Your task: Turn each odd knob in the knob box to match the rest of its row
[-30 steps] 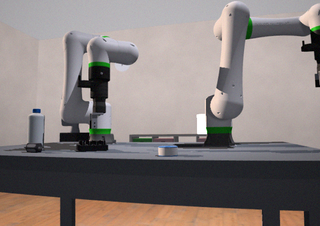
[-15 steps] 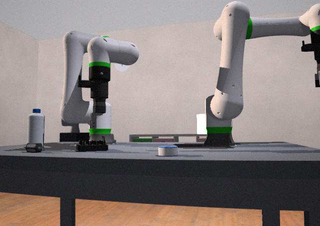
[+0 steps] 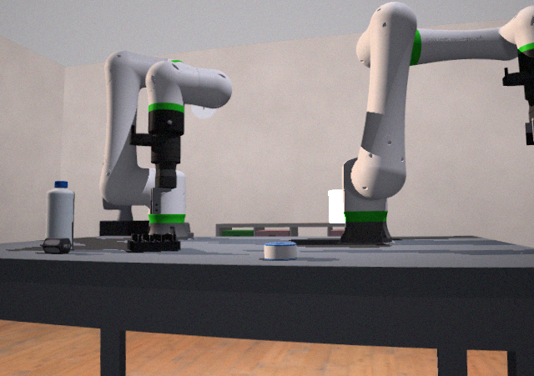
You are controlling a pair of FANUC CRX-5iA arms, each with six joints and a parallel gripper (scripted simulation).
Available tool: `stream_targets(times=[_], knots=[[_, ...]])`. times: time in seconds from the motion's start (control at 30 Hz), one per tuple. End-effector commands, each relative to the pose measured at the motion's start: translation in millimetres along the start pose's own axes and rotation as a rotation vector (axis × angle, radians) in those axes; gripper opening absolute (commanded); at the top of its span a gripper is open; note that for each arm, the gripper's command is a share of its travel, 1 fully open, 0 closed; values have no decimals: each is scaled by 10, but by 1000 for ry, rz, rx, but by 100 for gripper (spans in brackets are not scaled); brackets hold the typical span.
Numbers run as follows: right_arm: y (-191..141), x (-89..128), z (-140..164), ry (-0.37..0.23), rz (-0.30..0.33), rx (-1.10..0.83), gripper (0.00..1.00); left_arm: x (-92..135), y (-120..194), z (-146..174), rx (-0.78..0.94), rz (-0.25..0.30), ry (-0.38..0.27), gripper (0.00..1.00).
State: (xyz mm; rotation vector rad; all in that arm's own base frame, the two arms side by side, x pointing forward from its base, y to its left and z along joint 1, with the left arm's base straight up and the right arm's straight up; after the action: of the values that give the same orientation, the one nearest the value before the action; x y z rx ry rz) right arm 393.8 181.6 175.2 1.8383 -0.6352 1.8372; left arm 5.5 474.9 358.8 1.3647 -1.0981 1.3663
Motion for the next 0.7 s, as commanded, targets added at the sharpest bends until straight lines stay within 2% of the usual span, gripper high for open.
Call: stream_targets(times=[0.0,0.67], knots=[[-3,6,2,1,1,0,46,8,-1,-1,0,1,-2,100],[-4,-40,1,1,1,0,46,8,-1,-1,0,1,-2,100]])
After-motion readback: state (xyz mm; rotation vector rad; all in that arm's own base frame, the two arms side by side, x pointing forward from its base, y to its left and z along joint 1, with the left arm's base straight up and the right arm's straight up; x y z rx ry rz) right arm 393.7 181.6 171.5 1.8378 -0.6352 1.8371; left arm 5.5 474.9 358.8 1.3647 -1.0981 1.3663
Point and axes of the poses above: on each arm, the point where the finger pads meet when closed, its own x axis back along the fingers, its own y axis across the jaws, z = x × y, the point moved 7 cm from there along x, back along the fingers, and after that the axes turned 13 degrees about x, right-handed, at the moved point
